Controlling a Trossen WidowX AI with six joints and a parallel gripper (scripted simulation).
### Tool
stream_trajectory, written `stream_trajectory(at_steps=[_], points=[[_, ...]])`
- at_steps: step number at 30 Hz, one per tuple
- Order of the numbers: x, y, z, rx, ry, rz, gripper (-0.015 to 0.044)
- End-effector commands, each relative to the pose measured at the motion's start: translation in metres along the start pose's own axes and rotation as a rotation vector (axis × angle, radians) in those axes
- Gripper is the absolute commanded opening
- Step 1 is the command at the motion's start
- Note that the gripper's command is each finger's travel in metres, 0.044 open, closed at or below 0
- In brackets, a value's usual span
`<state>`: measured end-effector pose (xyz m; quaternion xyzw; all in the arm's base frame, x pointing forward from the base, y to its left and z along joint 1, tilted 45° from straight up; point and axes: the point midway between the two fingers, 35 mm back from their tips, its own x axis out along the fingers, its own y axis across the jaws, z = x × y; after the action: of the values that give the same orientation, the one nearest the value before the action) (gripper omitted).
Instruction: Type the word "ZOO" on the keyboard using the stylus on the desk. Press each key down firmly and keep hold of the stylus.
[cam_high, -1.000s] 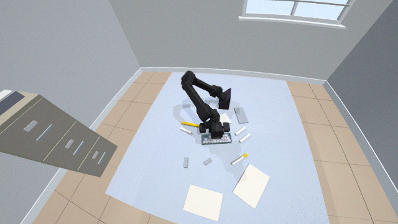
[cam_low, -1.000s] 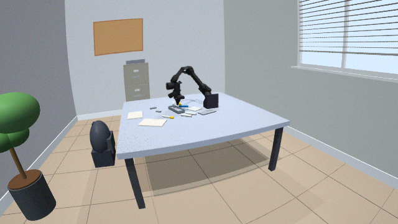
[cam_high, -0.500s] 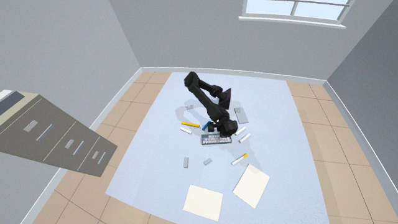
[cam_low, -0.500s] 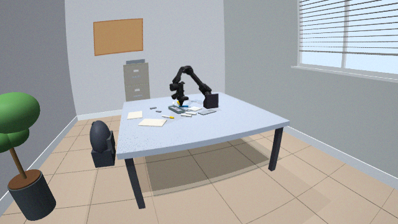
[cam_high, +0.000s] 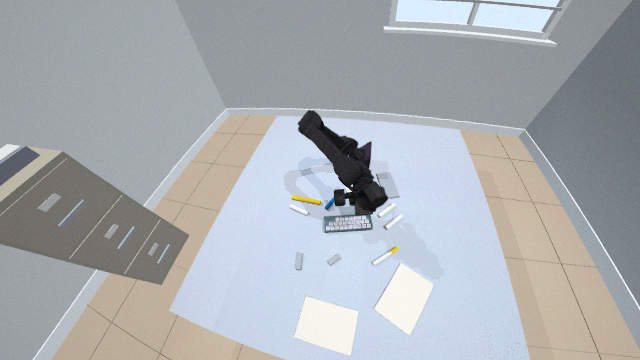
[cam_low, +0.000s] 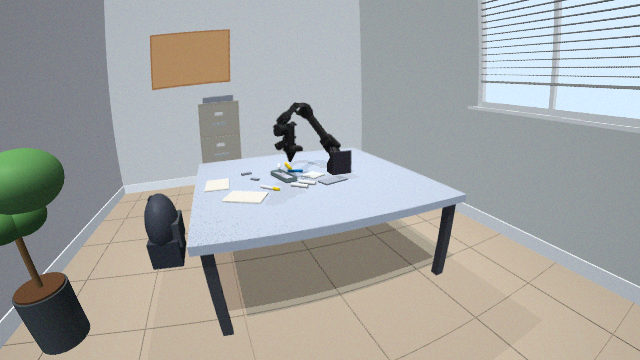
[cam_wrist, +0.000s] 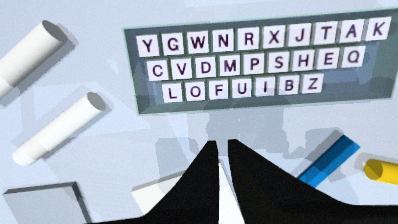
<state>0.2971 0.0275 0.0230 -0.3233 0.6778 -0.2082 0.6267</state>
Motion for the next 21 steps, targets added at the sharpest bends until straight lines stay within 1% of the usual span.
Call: stream_trajectory(at_steps=[1,5,14,17,19,20,21], points=[[0.0,0.0,0.0,0.0,0.0,0.0,0.0105],[0.0,0.0,0.0,0.0,0.0,0.0,0.0],[0.0,0.0,0.0,0.0,0.0,0.0,0.0],[0.001,-0.002,-0.001,0.01,0.008,0.004,0.0079],[0.008,-0.019,-0.009,0.097,0.073,0.032,0.0131],[0.013,-0.031,-0.017,0.165,0.124,0.052,0.015],[0.017,-0.043,-0.025,0.233,0.175,0.071,0.015]])
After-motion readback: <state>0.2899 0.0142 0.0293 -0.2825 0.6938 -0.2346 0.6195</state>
